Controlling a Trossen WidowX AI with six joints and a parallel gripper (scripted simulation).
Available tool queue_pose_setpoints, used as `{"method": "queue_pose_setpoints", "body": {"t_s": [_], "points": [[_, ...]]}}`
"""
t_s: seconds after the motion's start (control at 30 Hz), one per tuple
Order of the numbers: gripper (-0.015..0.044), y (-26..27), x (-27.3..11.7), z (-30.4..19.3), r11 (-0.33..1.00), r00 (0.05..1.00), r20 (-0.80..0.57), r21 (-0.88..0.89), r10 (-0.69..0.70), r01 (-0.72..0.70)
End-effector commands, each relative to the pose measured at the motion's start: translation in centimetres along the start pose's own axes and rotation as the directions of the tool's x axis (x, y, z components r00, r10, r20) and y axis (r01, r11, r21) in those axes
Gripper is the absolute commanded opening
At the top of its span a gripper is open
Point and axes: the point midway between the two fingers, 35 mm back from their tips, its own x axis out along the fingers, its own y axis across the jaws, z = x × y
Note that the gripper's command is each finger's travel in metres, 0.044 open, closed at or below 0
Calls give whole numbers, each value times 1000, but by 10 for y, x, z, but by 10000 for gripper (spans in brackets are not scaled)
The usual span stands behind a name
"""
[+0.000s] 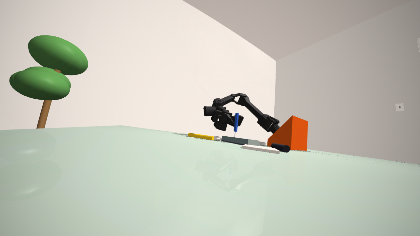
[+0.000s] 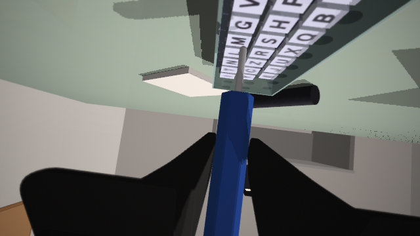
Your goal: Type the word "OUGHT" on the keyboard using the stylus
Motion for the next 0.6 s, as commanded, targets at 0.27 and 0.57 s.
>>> {"method": "queue_pose_setpoints", "body": {"t_s": [0.27,0.57], "points": [[71,1,-10,-17,1000,1000,2,-11,8,-8],[0,-10,-14,-18,1000,1000,0,-5,7,-7]]}}
